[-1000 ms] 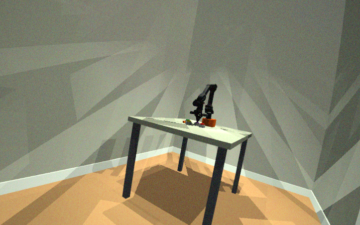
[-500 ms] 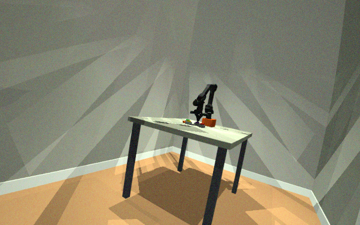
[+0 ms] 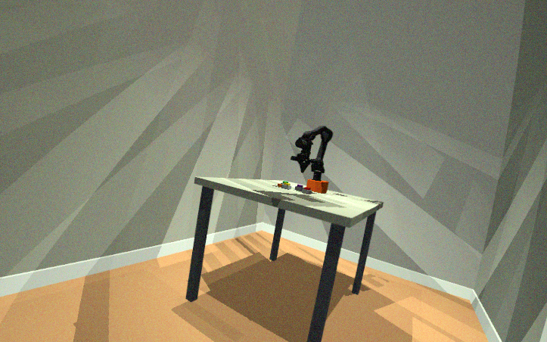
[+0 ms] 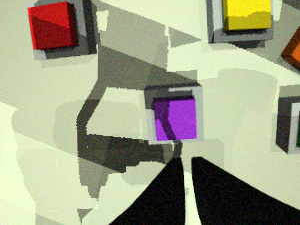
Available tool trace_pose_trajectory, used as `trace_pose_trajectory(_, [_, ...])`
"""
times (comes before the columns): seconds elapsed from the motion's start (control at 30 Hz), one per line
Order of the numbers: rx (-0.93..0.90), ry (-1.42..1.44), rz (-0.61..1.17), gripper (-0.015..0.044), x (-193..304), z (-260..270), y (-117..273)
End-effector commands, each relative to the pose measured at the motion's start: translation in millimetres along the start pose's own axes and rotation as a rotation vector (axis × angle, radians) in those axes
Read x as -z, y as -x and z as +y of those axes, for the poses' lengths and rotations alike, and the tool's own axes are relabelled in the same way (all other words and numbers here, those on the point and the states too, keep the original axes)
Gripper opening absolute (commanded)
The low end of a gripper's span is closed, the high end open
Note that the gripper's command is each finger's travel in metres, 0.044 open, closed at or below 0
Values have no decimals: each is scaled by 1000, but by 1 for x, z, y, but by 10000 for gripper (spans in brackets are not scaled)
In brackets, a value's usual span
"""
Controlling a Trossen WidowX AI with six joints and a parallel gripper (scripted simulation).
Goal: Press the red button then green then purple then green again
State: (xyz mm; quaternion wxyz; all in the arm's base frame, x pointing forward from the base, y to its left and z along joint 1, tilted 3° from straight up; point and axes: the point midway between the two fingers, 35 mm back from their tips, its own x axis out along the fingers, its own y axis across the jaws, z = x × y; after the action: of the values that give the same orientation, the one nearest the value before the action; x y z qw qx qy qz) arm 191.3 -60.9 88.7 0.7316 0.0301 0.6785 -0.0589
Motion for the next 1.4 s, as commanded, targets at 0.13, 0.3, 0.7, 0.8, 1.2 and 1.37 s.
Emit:
trace_pose_trajectory(0.13, [6,-3,18,20,2,-46,4])
trace_pose_trajectory(0.3, [11,-2,19,20,13,-99,5])
trace_pose_trajectory(0.7, [15,-2,20,20,25,-127,-54])
trace_pose_trajectory(0.8, [15,-2,20,20,25,-127,-57])
trace_pose_trajectory(1.2, [15,-2,20,20,25,-127,-73])
trace_pose_trajectory(1.37, [15,-2,20,20,25,-127,-81])
